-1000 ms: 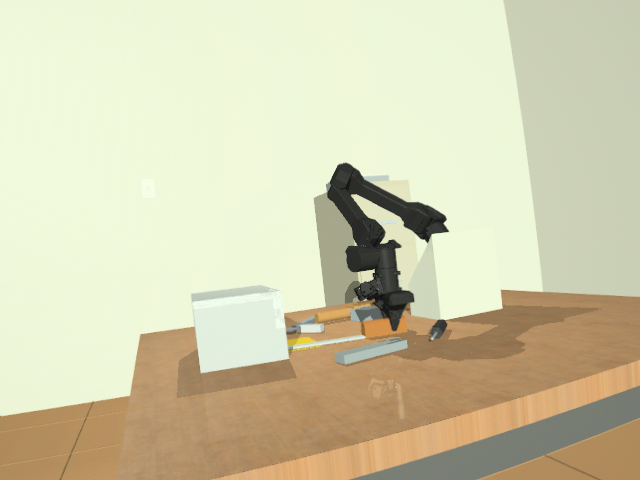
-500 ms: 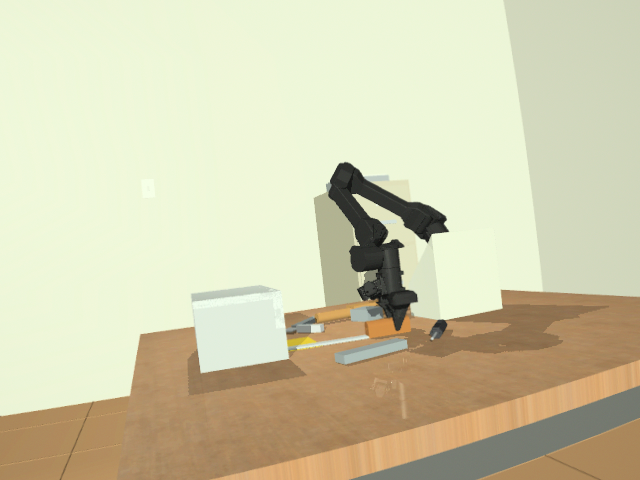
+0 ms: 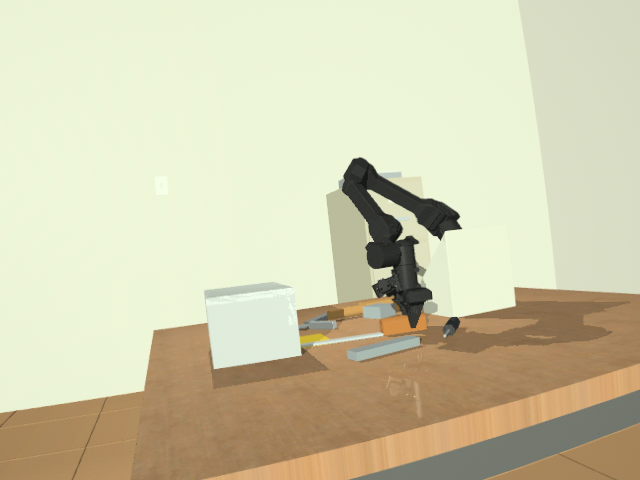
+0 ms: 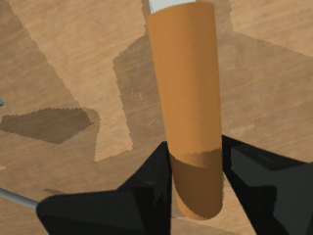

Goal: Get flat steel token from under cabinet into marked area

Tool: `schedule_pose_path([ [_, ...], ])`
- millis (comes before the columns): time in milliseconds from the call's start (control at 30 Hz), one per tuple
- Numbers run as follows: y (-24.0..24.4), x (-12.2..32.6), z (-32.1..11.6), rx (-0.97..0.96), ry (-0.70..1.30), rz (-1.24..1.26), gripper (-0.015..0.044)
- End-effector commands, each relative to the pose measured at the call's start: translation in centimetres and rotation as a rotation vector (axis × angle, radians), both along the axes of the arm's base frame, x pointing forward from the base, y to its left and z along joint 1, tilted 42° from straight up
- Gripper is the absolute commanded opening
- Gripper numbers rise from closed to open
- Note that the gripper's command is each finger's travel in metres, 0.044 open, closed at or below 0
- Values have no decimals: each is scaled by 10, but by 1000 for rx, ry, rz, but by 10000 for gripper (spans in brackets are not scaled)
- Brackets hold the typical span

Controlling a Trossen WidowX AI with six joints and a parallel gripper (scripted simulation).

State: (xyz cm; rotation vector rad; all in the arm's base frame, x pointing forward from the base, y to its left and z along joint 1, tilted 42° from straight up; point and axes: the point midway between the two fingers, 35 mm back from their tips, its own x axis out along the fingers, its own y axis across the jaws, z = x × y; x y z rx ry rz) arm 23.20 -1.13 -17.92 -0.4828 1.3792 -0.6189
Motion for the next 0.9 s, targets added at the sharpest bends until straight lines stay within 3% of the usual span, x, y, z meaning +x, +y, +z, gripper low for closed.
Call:
schedule_pose_path([
  [0,6,0,-4,4,-7,-6,0],
  [567,21,0,-16,6,-20,-23,0],
  [800,19,-1,-14,6,-16,-22,184],
  [867,19,-1,-14,6,-16,-22,200],
])
